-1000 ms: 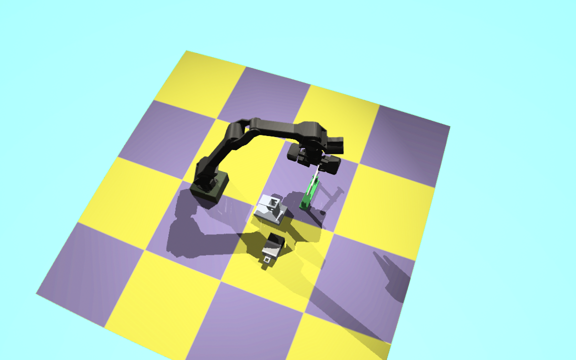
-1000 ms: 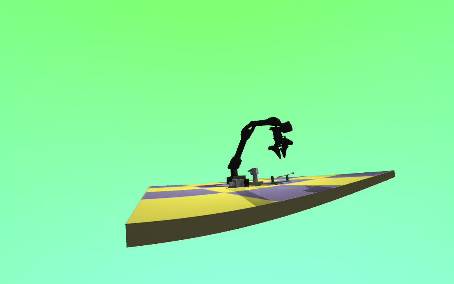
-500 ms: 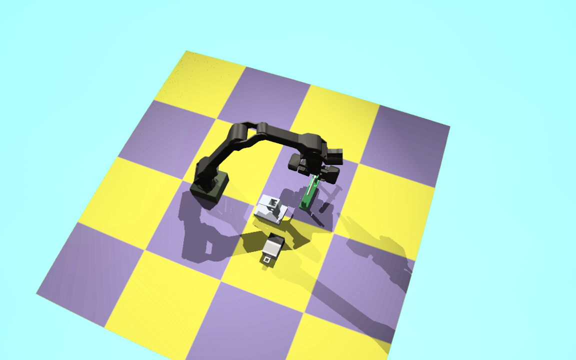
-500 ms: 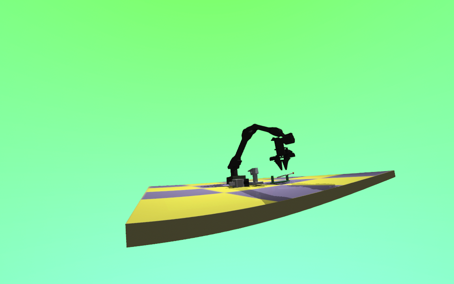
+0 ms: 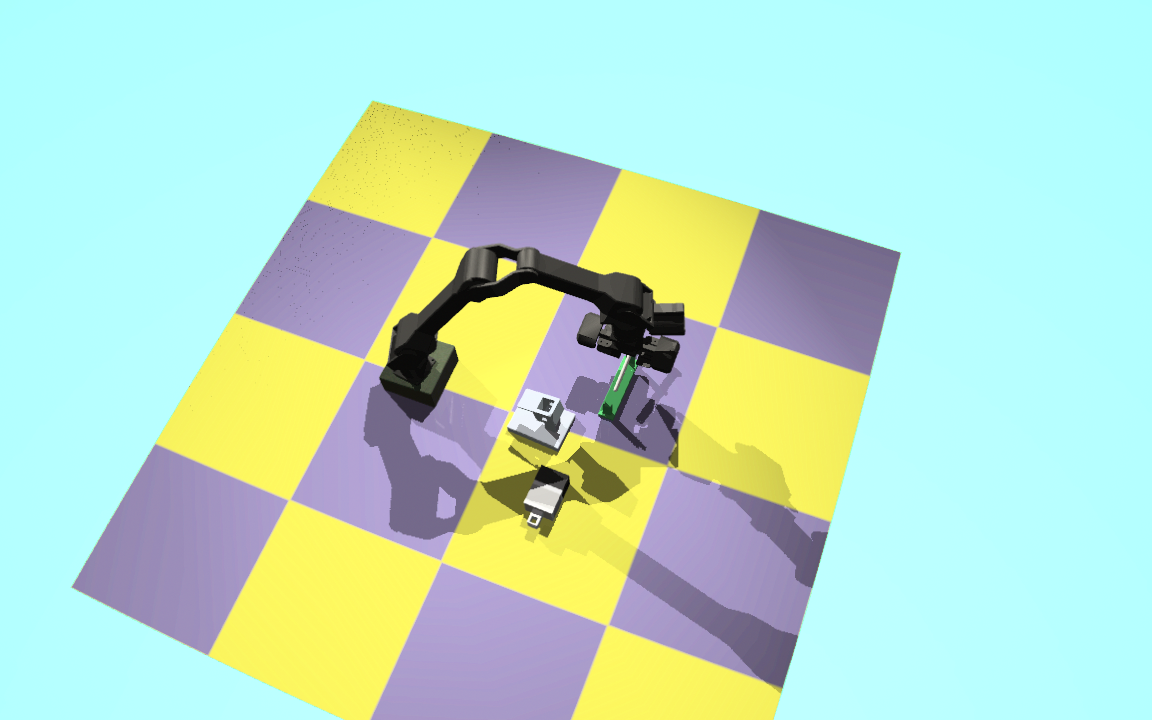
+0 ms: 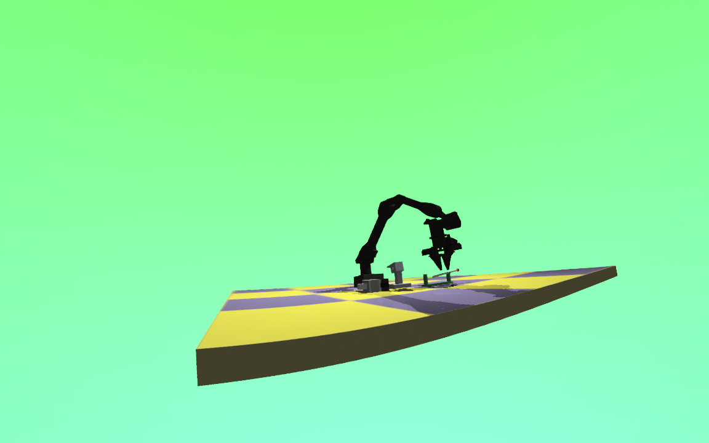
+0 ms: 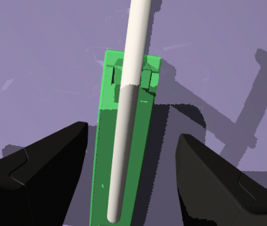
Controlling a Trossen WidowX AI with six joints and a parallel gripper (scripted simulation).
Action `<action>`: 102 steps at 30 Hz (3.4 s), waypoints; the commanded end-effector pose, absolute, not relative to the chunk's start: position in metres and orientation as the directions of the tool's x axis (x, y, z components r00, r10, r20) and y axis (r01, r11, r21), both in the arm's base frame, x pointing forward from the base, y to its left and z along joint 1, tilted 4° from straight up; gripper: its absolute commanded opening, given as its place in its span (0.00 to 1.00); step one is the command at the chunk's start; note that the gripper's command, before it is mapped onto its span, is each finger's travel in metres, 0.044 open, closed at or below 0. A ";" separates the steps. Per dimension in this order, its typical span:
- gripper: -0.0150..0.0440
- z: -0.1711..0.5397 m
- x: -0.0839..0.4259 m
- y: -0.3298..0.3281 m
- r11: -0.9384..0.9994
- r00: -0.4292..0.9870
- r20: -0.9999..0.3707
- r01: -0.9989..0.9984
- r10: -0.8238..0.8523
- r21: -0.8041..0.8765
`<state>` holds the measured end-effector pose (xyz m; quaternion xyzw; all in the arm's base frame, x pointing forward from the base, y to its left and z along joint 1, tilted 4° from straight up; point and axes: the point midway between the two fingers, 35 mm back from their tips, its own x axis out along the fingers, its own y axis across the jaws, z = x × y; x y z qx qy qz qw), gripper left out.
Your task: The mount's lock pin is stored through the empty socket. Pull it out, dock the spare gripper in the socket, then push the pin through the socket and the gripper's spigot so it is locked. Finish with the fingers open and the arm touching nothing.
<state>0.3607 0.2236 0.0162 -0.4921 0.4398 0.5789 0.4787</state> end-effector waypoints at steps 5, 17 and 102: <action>0.56 0.001 0.358 0.222 -0.150 -0.063 -0.991 -0.988 0.117 0.045; 0.56 -0.018 0.356 0.220 -0.150 -0.063 -0.991 -0.988 0.117 0.045; 0.25 0.002 0.365 0.161 -0.139 -0.088 -0.991 -0.988 0.101 0.073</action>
